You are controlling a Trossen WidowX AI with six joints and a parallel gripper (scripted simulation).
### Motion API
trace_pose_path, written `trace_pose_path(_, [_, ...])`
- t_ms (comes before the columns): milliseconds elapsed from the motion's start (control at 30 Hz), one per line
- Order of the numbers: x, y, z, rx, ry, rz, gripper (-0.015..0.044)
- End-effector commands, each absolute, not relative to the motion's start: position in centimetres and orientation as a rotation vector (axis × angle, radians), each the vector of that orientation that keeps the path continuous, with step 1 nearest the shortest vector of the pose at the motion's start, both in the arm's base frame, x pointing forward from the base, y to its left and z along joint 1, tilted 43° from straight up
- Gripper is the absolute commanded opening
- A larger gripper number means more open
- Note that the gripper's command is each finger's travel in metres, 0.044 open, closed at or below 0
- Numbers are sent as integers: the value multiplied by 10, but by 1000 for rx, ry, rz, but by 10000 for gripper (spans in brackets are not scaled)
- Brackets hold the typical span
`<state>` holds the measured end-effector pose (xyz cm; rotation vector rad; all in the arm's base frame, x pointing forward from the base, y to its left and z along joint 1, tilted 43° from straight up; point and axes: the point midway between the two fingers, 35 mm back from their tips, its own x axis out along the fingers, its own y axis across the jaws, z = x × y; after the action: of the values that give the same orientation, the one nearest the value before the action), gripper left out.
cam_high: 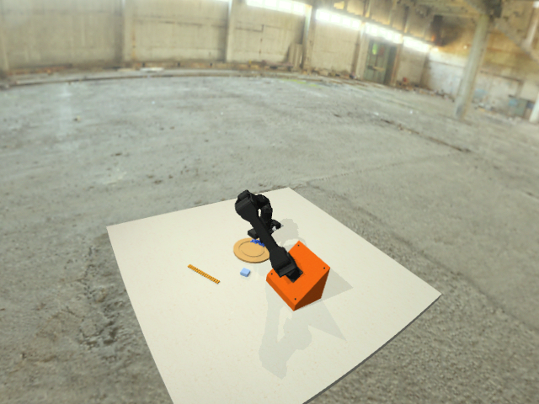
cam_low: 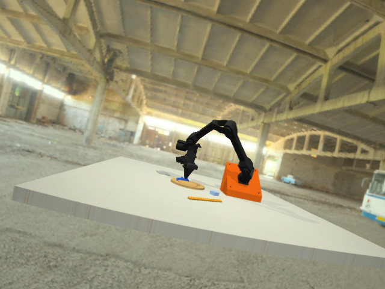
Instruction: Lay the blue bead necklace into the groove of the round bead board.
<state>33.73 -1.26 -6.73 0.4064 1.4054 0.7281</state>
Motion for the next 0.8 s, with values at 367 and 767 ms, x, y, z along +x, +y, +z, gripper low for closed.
trace_pose_path(367, [338,-13,-54,411,1408,730,0])
trace_pose_path(767, [340,5,-38,413,1408,731,0])
